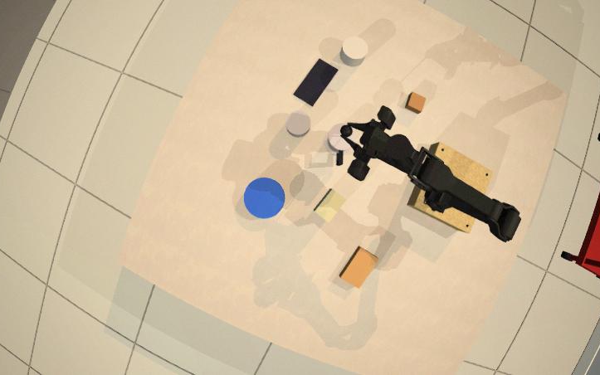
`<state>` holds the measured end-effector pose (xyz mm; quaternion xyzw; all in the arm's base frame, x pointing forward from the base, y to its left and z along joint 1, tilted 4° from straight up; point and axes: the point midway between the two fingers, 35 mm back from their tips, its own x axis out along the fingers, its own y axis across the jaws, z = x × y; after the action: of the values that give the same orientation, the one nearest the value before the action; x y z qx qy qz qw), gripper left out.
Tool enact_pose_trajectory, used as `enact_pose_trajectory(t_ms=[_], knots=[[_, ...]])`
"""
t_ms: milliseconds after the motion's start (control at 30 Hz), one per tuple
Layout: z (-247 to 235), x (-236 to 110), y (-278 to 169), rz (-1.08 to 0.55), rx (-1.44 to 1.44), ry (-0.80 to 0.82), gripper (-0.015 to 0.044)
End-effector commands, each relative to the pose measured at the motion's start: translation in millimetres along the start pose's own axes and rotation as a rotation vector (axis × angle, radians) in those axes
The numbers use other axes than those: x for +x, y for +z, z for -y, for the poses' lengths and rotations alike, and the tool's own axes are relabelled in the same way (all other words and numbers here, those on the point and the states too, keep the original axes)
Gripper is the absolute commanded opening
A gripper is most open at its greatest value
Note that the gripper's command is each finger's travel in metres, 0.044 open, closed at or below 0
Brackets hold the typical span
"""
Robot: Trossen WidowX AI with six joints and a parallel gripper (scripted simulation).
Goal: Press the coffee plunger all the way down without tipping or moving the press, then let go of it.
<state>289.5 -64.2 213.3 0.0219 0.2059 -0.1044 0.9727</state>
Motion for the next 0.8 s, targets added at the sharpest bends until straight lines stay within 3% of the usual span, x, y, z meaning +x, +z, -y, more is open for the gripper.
enact_pose_trajectory(t_ms=[0, 767], knots=[[-0.1, 6.7, -8.4, -0.013, 0.005, 0.001, 0.0128], [-0.2, 32.0, -37.4, -0.012, 0.005, 0.001, 0.0128]])
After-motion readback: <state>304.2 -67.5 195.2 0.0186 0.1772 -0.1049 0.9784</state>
